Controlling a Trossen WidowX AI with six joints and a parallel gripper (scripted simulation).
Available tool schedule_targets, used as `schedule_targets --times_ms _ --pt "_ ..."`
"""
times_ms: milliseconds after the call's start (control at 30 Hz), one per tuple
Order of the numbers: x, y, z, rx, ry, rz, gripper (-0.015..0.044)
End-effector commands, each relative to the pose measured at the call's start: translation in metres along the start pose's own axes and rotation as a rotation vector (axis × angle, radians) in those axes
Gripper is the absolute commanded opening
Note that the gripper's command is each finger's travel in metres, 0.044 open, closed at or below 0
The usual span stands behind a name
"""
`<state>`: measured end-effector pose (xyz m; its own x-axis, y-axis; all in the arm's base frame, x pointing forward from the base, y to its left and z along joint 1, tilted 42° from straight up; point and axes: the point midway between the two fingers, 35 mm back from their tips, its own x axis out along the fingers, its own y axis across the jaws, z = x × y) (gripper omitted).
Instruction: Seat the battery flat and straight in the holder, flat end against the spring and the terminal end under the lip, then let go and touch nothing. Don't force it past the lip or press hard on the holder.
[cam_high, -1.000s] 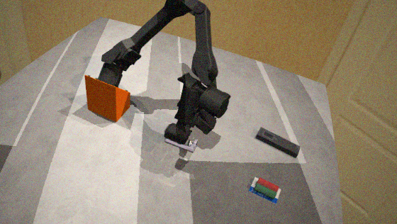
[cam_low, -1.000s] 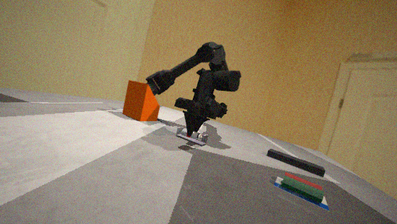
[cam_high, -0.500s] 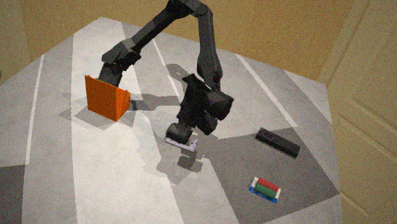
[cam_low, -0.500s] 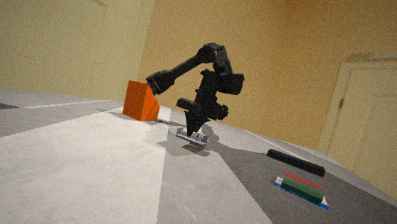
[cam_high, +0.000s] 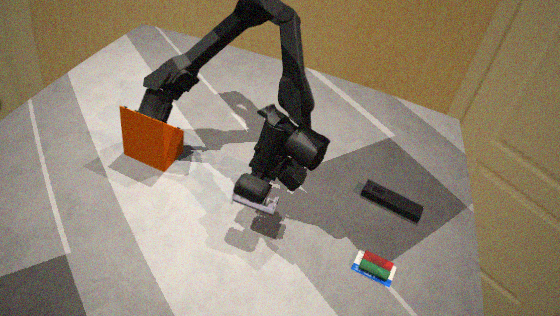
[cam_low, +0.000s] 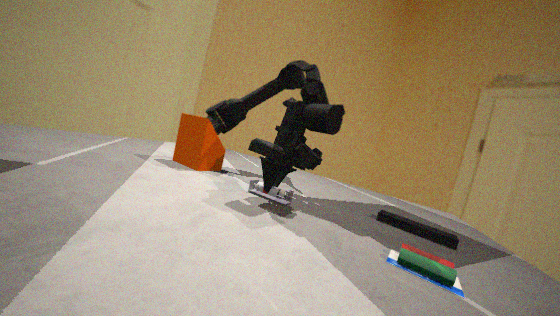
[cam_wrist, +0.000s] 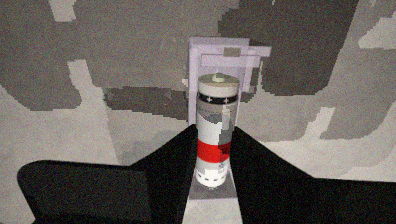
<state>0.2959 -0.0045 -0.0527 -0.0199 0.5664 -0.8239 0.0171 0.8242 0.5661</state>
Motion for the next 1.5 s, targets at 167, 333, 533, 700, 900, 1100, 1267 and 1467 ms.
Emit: schedule_targets --times_ms 167,333,533,700,900,1100,1267,1467 --pt "0.0018 -0.0009 -0.0035 0.005 0.012 0.000 0.0066" --pt "0.0018 -0.0009 -0.0035 0.005 0.012 0.000 0.0066" --pt "0.0018 -0.0009 -0.0037 0.005 0.010 0.000 0.0066" --pt "0.0018 -0.0009 -0.0037 0.005 0.010 0.000 0.0066" --pt "0.0018 -0.0009 -0.0038 0.005 0.009 0.000 0.0066" --pt "0.0018 -0.0009 -0.0040 0.005 0.007 0.000 0.0066" --pt "0.0018 -0.0010 -0.0018 0.005 0.006 0.000 0.0066" --pt "0.0015 -0.0009 0.0037 0.005 0.005 0.000 0.0066"
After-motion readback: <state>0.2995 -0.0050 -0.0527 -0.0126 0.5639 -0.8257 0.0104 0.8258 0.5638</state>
